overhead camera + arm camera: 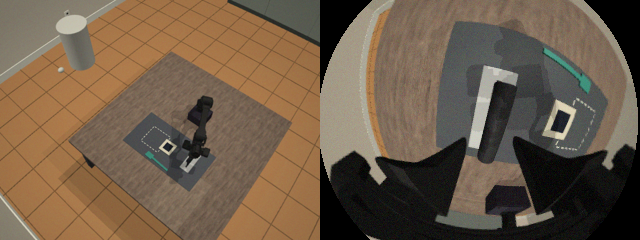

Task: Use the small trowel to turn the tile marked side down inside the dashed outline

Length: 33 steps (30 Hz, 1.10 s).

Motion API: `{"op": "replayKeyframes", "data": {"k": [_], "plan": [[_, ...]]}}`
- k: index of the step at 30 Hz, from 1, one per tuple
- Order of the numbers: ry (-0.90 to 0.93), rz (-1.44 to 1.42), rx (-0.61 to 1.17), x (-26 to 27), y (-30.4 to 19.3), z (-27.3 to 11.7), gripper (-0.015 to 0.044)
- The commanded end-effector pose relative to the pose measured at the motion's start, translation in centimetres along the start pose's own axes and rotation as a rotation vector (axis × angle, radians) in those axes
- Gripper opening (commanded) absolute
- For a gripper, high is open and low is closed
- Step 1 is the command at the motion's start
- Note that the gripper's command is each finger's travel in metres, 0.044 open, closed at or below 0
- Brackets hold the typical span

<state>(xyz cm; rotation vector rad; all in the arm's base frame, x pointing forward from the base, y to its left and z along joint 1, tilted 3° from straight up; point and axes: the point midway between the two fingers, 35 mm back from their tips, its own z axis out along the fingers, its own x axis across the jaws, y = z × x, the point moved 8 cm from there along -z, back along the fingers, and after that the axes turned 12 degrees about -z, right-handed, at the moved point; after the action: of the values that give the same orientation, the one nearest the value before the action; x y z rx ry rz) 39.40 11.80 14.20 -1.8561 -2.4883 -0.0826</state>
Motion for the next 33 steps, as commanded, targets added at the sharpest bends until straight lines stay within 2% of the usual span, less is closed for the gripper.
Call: {"op": "replayKeyframes", "data": {"k": [1,10,33], "plan": [[-0.004,0.134,-0.002,-0.6,0.1,-0.3,0.027],[-0.004,0.22,-0.002,-0.9,0.2,-0.2,0.027],[-0.004,0.241,-0.002,-1.0,0.3,3.4,0.027]]}}
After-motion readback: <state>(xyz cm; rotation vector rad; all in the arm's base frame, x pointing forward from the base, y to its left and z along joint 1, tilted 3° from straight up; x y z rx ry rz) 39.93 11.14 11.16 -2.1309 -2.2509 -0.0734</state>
